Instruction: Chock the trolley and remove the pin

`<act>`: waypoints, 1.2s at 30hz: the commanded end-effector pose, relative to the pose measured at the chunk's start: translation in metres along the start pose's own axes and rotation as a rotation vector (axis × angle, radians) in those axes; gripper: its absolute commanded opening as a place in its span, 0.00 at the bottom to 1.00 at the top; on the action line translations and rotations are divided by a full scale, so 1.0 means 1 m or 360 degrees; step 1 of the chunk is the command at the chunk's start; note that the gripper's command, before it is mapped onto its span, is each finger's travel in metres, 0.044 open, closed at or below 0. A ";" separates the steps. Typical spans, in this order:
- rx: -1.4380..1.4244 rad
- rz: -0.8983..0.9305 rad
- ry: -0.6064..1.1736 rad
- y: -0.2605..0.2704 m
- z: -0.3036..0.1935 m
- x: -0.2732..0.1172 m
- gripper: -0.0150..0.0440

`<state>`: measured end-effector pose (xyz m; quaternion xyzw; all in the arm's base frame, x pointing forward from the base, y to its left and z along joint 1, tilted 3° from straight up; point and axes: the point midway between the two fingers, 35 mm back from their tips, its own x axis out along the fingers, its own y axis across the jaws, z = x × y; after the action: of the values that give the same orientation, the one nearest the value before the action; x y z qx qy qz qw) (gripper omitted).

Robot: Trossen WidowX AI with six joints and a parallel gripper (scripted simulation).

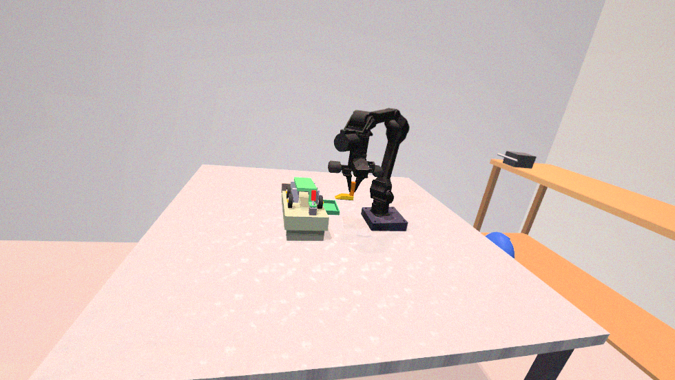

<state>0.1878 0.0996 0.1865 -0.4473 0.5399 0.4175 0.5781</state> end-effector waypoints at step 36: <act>0.2060 0.0011 -0.0001 0.000 0.000 0.000 0.25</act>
<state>0.1880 0.0994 0.1868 -0.0361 0.6823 0.0342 0.7293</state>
